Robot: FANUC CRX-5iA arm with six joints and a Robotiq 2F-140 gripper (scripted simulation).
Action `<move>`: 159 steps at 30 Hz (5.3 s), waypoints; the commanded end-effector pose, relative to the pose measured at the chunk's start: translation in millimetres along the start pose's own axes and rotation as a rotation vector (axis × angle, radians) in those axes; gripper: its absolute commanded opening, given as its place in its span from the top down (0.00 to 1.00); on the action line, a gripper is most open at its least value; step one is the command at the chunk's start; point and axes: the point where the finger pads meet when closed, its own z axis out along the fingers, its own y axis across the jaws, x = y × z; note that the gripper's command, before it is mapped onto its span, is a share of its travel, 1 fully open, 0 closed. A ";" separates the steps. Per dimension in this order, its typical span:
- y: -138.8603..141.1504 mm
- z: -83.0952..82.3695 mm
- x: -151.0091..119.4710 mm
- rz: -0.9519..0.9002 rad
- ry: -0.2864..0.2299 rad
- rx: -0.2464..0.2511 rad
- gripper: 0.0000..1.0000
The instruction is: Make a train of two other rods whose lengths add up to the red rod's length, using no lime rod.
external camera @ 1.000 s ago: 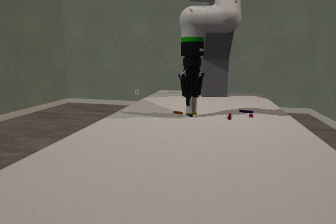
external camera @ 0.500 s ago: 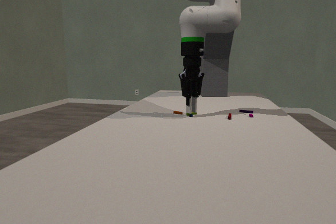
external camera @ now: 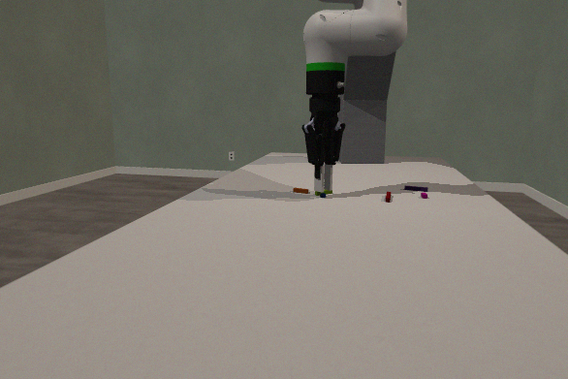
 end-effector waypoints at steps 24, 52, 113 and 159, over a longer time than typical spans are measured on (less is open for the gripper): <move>-0.2 9.4 0.0 0.000 0.000 0.000 0.85; -0.2 16.8 0.0 0.000 0.000 0.000 0.85; -0.2 10.2 0.0 0.000 0.000 0.000 0.97; 107.6 -81.1 49.8 0.537 0.000 0.000 0.97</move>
